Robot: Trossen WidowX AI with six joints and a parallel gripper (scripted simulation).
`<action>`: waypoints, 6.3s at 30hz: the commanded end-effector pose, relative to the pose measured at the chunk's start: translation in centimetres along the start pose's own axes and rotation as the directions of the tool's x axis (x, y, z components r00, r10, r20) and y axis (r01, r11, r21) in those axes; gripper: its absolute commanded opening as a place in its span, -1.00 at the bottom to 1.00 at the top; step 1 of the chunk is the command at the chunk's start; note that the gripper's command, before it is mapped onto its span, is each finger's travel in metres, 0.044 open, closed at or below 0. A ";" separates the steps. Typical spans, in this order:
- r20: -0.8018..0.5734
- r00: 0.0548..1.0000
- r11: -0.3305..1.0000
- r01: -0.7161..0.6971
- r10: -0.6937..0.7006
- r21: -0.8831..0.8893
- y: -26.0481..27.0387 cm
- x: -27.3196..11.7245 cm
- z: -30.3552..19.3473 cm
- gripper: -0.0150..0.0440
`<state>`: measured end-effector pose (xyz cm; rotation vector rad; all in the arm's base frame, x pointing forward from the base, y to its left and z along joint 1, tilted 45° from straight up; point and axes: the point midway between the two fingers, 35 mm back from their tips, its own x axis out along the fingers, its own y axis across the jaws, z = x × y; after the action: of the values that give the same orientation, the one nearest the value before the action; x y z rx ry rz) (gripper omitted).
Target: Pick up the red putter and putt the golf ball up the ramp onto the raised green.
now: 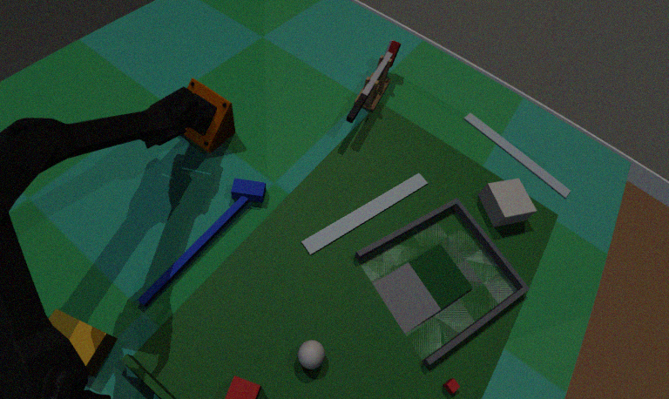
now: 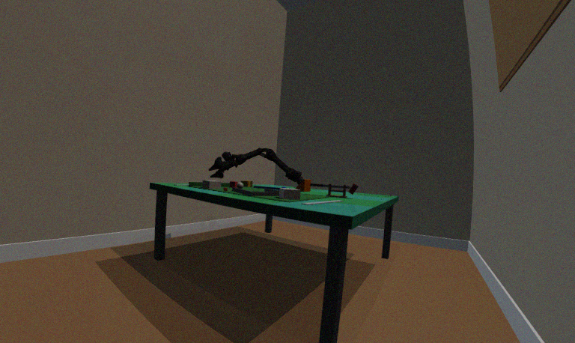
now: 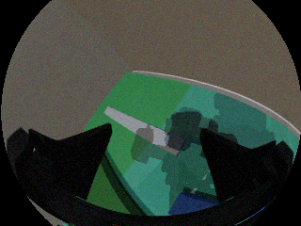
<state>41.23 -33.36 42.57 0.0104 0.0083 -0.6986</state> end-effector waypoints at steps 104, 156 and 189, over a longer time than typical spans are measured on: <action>-0.871 0.297 -0.719 -0.689 -0.392 0.089 27.3 -44.0 -56.8 0.20; -0.864 0.357 -0.371 -0.902 -0.355 -0.220 30.2 -41.1 -40.8 -0.49; -0.757 0.510 0.532 -0.540 -0.409 -0.652 16.1 -32.2 -24.1 -0.49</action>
<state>27.57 1.24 17.83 -0.6809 1.4380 -0.3691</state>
